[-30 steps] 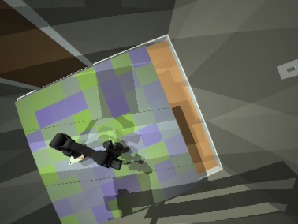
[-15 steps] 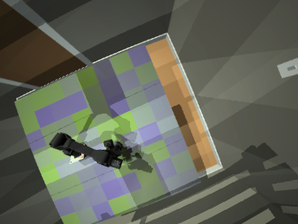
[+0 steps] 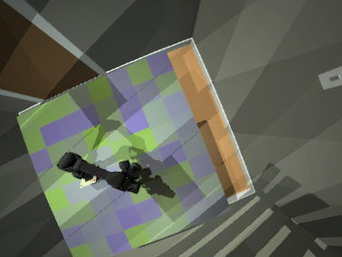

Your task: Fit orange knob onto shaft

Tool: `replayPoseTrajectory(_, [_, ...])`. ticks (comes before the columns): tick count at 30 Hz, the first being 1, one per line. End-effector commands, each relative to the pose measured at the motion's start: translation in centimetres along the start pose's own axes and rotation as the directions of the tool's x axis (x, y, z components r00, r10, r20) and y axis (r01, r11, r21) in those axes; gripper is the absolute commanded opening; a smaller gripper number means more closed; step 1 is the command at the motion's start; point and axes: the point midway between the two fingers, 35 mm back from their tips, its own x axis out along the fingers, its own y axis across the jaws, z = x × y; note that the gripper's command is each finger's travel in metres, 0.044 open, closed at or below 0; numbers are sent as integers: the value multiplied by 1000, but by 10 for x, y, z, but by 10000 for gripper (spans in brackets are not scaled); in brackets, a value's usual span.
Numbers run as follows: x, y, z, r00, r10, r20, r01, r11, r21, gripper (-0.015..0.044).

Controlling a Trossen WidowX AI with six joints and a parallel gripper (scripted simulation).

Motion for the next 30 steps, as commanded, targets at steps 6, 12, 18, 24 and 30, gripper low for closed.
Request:
replayPoseTrajectory(6, [7, 0, -2, 1000, -2, -8, 2, 998, -70, 0])
replayPoseTrajectory(12, [10, 0, -2, 1000, -2, -8, 2, 999, -35, 0])
replayPoseTrajectory(18, [13, 0, -1, 1000, -2, -8, 2, 1000, 3, 0])
replayPoseTrajectory(24, [12, 1, 0, 1000, -2, -3, 2, 1000, -13, 0])
replayPoseTrajectory(30, [12, 1, 0, 1000, -2, -3, 2, 1000, -13, 79])
